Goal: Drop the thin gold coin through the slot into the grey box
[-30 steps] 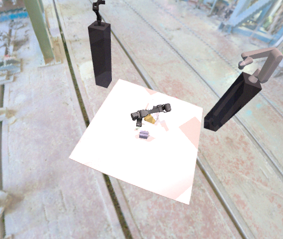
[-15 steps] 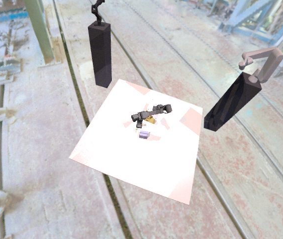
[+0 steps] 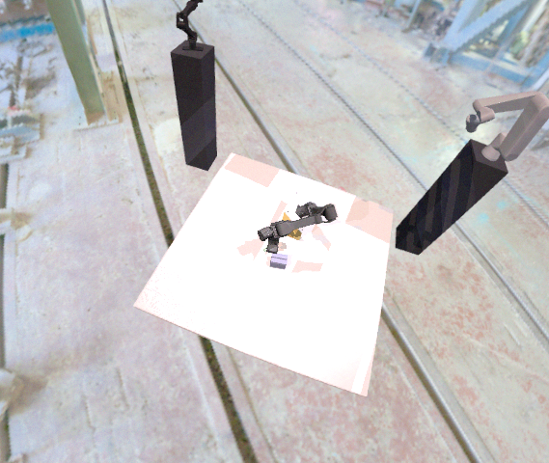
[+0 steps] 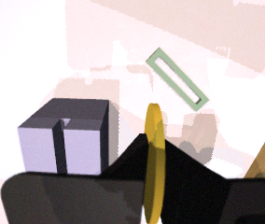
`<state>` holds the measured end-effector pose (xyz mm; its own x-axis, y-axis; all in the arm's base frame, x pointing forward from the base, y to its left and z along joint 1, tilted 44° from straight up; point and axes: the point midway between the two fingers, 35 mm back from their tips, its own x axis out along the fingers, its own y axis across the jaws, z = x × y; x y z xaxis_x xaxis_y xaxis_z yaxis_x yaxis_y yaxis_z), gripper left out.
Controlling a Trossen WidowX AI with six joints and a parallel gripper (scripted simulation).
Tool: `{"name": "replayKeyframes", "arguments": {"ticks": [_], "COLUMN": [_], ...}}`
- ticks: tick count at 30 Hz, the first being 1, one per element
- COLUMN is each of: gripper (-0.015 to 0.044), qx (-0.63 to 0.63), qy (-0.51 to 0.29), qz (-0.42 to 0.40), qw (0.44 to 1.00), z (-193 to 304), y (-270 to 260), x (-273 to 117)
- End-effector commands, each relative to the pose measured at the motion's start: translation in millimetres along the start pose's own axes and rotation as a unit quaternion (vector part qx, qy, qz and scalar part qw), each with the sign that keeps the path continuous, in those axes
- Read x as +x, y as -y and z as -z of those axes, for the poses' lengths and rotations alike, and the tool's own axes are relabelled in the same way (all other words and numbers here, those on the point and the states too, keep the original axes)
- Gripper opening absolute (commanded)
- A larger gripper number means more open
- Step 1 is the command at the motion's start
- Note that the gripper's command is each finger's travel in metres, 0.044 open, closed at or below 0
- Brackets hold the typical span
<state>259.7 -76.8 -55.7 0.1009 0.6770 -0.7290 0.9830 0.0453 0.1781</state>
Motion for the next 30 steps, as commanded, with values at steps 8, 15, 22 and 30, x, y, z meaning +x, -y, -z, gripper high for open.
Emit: {"name": "replayKeyframes", "arguments": {"ticks": [8,15,22,30], "gripper": [0.0,0.0,0.0,0.0], "qx": [-0.002,-0.002,-0.003,-0.004], "qy": [0.002,0.001,-0.002,-0.005], "qz": [-0.006,-0.006,-0.007,-0.007], "qw": [1.0,1.0,1.0,1.0], "z": [15.9,28.1,41.3,54.7], "y": [-24.7,-37.4,-49.6,-60.4], "x": [-3.6,-3.2,-2.6,-1.9]}}
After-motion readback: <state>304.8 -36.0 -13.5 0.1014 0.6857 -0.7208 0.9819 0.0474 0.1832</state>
